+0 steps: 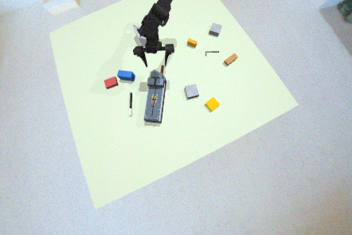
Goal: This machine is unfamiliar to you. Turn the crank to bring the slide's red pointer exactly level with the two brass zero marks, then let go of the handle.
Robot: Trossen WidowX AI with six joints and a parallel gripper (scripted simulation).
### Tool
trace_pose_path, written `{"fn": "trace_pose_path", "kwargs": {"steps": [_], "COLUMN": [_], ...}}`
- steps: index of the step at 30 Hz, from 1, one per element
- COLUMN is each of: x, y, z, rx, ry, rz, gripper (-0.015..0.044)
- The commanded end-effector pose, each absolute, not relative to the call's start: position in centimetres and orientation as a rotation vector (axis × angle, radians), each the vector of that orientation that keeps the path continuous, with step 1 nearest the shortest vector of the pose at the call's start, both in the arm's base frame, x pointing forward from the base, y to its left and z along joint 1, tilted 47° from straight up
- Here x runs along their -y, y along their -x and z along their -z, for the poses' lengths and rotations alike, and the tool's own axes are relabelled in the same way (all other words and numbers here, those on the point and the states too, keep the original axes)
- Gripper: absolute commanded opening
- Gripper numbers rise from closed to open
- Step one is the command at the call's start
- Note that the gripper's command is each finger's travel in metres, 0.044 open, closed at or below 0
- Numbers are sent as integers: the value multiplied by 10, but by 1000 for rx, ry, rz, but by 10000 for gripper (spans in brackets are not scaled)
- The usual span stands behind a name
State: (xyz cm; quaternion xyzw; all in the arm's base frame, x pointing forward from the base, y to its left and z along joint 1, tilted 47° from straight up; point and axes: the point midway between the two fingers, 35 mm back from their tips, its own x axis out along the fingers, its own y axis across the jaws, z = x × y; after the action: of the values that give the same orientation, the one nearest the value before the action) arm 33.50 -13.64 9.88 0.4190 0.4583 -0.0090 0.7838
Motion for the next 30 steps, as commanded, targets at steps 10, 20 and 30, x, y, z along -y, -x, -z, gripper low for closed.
{"fn": "trace_pose_path", "kwargs": {"steps": [10, 20, 30], "x": [113, 93, 62], "y": [-304, -308, -308], "z": [-115, -95, -66], "rx": [-946, -949, -948], "ry": [-967, -965, -966], "rz": [193, 194, 193], "gripper": [440, 440, 440]}}
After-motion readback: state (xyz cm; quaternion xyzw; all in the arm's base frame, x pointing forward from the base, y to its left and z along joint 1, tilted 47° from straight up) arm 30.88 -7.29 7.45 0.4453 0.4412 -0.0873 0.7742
